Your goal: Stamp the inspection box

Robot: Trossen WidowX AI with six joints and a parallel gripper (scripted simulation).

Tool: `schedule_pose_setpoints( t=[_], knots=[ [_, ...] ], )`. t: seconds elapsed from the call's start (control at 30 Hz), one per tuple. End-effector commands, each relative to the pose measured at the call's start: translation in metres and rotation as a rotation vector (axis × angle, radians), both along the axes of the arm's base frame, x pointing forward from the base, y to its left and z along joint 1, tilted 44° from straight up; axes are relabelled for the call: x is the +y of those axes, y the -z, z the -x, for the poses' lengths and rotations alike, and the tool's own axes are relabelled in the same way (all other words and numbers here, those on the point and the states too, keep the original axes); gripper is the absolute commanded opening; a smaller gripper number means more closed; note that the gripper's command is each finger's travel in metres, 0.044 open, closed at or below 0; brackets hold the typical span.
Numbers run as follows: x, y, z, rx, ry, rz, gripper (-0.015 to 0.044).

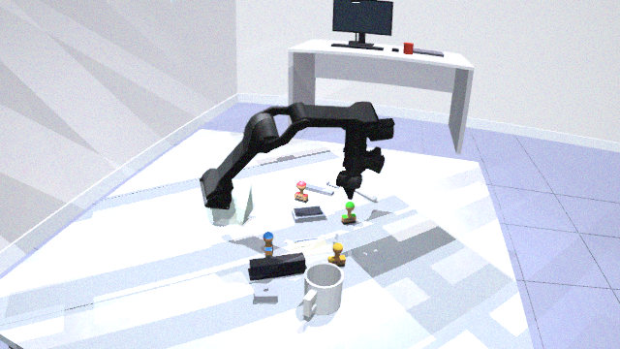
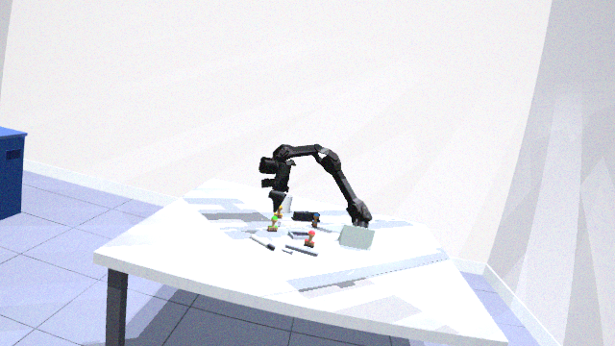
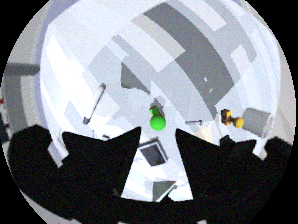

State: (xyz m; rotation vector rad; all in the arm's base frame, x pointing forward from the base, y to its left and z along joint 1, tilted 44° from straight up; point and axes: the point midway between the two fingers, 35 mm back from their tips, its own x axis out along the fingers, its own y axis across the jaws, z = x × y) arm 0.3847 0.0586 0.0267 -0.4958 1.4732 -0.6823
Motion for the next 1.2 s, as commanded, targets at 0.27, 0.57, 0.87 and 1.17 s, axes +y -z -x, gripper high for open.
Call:
schedule_pose_setpoints(
  t=[0.27,0.57,0.87,1.17],
  knots=[
    [-0.015,0.016,0.0,0.006,-0.003,0.005,0.0222],
    [-0.025,0.027,0.001,0.006,-0.003,0.006,0.0222],
    [-0.036,0.037,0.002,0.006,-0.003,0.007,0.0222],
    [-0.046,0.047,0.005,0.006,-0.002,0.008,0.0222]
  ],
)
